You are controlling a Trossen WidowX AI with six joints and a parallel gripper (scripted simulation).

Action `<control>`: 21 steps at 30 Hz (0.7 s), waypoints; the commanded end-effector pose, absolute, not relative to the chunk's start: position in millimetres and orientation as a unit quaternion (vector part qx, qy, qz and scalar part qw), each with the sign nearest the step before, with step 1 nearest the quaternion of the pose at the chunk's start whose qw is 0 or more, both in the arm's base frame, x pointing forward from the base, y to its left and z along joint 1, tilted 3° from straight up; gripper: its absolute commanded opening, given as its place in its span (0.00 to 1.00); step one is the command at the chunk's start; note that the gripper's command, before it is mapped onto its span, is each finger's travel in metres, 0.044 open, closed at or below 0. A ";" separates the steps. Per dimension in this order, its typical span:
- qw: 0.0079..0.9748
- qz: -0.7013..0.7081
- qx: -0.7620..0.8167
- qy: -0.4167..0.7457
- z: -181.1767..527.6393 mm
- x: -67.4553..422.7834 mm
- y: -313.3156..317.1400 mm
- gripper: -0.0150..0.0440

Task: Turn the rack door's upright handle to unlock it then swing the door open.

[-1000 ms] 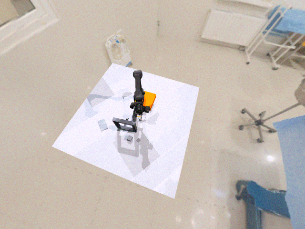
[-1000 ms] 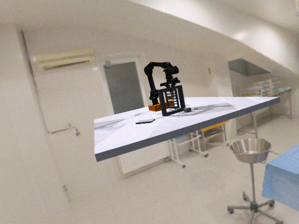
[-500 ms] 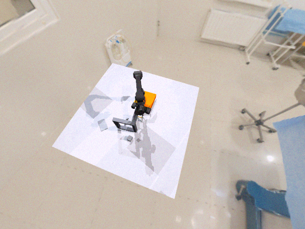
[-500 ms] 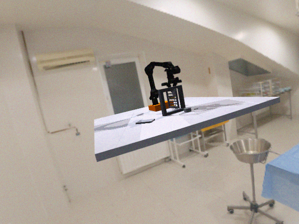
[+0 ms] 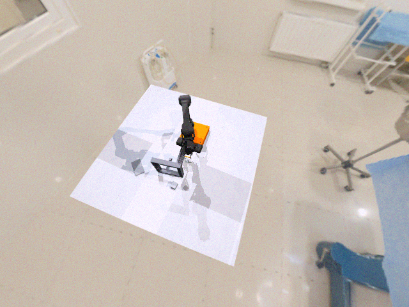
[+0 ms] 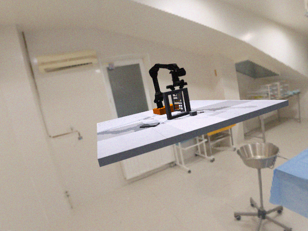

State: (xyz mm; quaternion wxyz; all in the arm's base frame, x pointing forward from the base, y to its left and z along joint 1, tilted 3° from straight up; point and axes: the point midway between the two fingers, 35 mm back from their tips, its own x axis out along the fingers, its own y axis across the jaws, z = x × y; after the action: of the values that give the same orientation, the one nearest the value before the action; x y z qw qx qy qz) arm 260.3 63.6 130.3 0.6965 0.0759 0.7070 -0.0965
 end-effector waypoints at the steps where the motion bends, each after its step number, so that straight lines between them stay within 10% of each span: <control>1: 0.696 -0.099 0.078 0.707 131.1 260.6 63.5 0.74; 21: 0.696 -0.099 0.078 0.706 154.1 263.0 64.7 0.74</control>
State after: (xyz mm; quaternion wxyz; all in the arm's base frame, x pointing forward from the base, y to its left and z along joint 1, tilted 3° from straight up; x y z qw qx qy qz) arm 262.1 64.3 150.5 0.6960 0.0756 0.7075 -0.0968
